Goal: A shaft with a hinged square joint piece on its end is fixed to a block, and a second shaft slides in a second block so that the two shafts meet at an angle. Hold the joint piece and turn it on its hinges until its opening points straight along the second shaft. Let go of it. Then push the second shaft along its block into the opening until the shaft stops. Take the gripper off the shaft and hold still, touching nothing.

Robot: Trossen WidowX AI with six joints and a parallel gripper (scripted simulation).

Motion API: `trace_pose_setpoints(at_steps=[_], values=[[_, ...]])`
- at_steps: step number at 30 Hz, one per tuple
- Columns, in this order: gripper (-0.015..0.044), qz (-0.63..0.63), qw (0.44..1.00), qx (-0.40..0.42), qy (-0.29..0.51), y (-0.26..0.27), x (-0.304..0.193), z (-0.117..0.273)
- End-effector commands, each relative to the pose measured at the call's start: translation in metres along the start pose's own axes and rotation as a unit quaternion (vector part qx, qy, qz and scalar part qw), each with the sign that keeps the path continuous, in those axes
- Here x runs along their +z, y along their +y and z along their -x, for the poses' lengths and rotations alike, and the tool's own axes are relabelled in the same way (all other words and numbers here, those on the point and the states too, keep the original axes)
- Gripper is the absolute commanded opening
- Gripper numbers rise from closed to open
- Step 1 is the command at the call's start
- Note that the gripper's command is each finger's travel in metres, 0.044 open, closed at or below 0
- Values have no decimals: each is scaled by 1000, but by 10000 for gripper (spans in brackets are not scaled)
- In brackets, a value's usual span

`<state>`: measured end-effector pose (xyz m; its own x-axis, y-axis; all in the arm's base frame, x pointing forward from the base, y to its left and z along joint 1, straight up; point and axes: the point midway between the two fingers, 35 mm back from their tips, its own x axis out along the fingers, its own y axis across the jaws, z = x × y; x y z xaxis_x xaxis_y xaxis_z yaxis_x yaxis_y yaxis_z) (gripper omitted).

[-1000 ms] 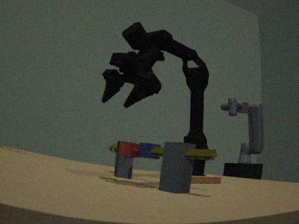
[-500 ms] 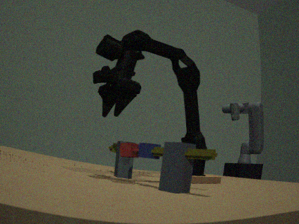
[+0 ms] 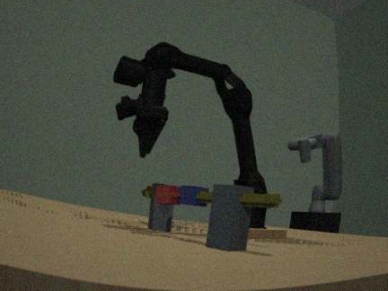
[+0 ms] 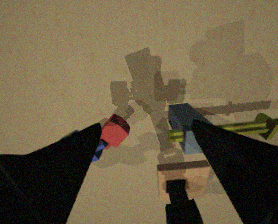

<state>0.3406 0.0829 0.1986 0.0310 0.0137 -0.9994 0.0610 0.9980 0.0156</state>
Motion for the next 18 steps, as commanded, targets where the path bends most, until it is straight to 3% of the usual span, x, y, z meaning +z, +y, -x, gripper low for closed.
trace_pose_setpoints(at_steps=[1,18], values=[[440,-48,999,5,7,-1,0,-2],[440,-312,949,18,38,-2,2,-14]])
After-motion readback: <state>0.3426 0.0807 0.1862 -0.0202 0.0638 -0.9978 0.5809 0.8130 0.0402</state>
